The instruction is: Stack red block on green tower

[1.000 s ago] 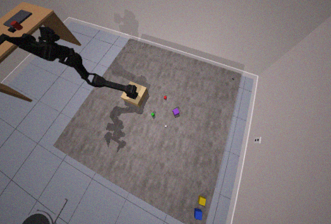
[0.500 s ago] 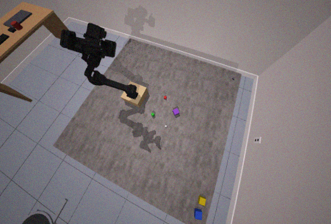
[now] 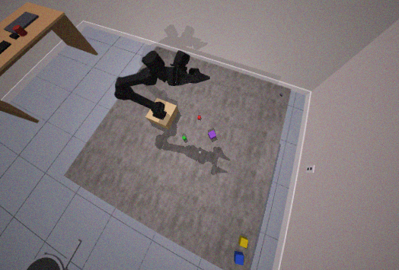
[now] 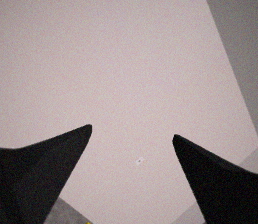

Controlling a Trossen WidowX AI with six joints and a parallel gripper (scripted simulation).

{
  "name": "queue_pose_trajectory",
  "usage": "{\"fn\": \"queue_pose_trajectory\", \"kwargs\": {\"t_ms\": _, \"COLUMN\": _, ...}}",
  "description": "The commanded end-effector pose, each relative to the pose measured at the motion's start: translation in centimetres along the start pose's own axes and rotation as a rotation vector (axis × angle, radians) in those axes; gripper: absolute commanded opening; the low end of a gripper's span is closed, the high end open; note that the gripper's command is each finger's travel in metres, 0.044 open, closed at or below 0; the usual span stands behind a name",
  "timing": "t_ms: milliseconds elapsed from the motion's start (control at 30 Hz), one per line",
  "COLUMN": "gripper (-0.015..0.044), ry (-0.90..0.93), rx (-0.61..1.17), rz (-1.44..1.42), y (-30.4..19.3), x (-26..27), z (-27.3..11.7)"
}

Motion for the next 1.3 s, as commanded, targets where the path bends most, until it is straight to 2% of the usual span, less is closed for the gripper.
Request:
{"fn": "queue_pose_trajectory", "kwargs": {"t_ms": 0, "gripper": 0.044, "ry": 0.165, "rx": 0.129, "rz": 0.081, "y": -3.0, "x": 4.4, "z": 2.3}}
{"fn": "queue_pose_trajectory", "kwargs": {"t_ms": 233, "gripper": 0.044, "ry": 0.422, "rx": 0.437, "rz": 0.236, "y": -9.1, "x": 12.5, "z": 4.3}}
{"fn": "queue_pose_trajectory", "kwargs": {"t_ms": 467, "gripper": 0.044, "ry": 0.597, "rx": 0.838, "rz": 0.373, "y": -15.7, "x": 19.9, "z": 3.4}}
{"fn": "queue_pose_trajectory", "kwargs": {"t_ms": 700, "gripper": 0.044, "ry": 0.652, "rx": 1.277, "rz": 0.456, "y": -21.7, "x": 25.2, "z": 0.5}}
{"fn": "queue_pose_trajectory", "kwargs": {"t_ms": 933, "gripper": 0.044, "ry": 0.587, "rx": 1.732, "rz": 0.475, "y": -26.8, "x": 28.3, "z": -4.3}}
{"fn": "queue_pose_trajectory", "kwargs": {"t_ms": 1267, "gripper": 0.044, "ry": 0.576, "rx": 1.773, "rz": 0.473, "y": -27.0, "x": 28.6, "z": -4.7}}
Point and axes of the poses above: the point midway between the two fingers, 35 mm back from their tips, its own z axis out along the fingers, its own x axis across the jaws, y = z × x, the point moved 10 cm from there along -z, back along the fingers, and after that the axes turned 11 degrees about z, right-handed, at the moved point
